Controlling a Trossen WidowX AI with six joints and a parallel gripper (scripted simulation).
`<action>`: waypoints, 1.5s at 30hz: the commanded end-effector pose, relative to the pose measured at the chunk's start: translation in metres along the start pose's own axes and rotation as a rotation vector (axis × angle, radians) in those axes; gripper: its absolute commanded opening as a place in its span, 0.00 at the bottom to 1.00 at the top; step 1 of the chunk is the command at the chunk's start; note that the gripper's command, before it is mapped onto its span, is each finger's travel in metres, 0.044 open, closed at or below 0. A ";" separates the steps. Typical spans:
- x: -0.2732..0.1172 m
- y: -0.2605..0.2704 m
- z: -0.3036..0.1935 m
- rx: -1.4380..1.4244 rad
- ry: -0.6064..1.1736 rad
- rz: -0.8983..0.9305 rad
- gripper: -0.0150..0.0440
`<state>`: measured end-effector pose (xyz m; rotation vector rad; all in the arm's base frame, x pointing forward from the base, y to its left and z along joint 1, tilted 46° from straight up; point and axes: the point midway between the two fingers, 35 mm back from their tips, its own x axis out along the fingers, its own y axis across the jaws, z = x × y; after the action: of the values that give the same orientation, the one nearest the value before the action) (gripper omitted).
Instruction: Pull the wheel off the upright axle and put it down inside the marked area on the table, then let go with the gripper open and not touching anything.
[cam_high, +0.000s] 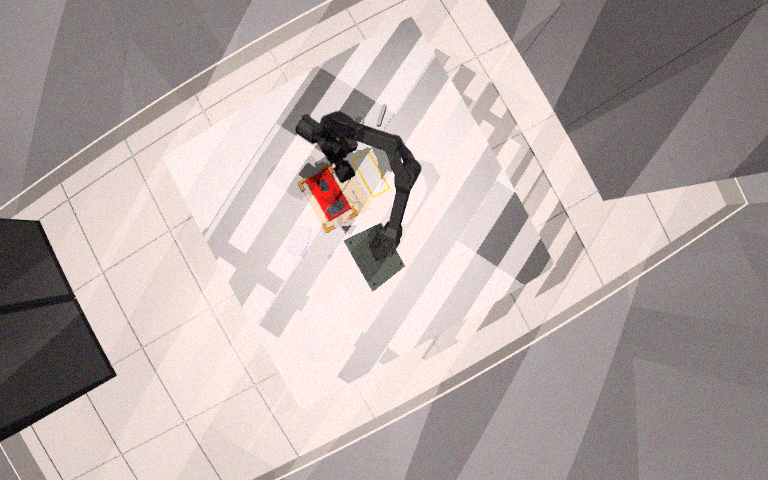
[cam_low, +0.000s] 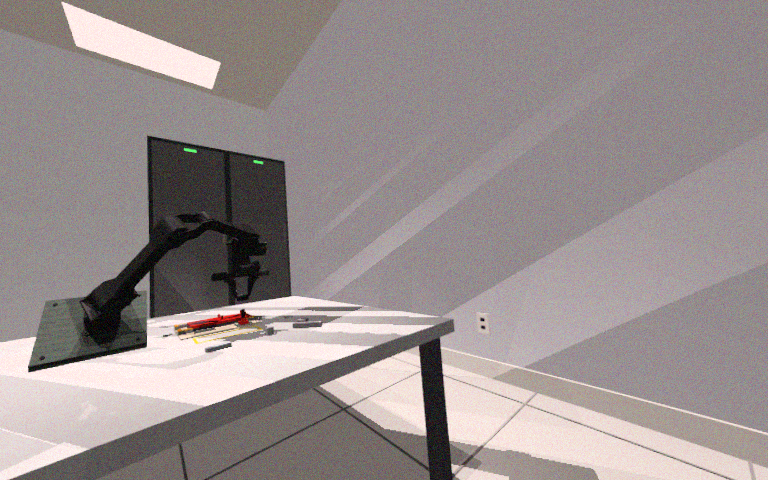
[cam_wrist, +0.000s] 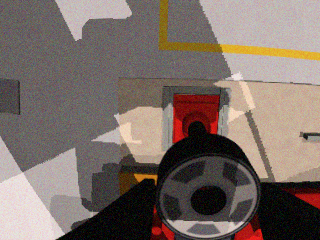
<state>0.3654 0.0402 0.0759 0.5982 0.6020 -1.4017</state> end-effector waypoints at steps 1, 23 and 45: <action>0.002 -0.005 0.010 -0.001 -0.002 -0.010 0.25; -0.004 -0.061 0.089 0.001 -0.002 -0.015 0.25; 0.049 -0.063 0.093 0.001 0.000 -0.015 0.25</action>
<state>0.3094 -0.0525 0.1169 0.6044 0.6036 -1.4084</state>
